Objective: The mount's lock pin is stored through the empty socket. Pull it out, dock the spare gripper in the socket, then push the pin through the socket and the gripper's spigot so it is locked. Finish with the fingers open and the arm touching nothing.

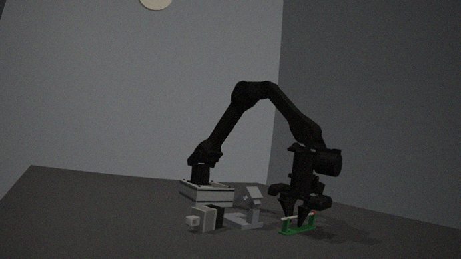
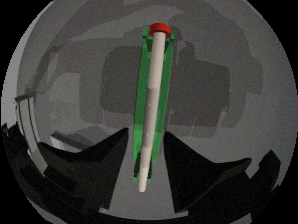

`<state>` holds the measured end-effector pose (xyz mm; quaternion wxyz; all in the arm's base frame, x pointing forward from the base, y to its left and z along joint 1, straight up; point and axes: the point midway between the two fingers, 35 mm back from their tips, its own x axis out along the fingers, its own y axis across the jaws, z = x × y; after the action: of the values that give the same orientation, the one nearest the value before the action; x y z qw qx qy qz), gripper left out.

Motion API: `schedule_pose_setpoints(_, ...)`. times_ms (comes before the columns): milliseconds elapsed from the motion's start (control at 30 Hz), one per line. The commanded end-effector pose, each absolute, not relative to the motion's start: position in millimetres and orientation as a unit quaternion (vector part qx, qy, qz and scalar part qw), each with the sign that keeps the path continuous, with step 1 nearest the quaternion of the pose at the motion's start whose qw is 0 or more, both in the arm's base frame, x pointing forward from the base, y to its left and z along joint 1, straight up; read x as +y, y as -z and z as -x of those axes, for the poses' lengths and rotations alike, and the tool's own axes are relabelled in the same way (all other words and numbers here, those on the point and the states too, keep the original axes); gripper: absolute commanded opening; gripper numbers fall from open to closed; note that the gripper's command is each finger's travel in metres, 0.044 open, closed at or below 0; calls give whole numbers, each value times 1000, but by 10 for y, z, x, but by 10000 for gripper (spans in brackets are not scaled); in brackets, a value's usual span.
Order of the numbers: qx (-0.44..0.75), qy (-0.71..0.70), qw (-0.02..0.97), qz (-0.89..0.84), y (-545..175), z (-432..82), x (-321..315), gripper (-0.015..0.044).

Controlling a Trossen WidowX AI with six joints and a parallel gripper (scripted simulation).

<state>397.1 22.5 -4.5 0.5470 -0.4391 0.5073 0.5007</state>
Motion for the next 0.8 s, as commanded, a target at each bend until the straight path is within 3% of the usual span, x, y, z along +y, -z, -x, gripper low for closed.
schedule_pose_setpoints(0, 507, -500, 547, 439, 46, -3973, 225, 263)
schedule_pose_setpoints(233, 510, -503, 544, 437, -93, -3943, 224, 440)
schedule_pose_setpoints(767, 523, -513, 532, 425, -409, -3809, 222, 440)
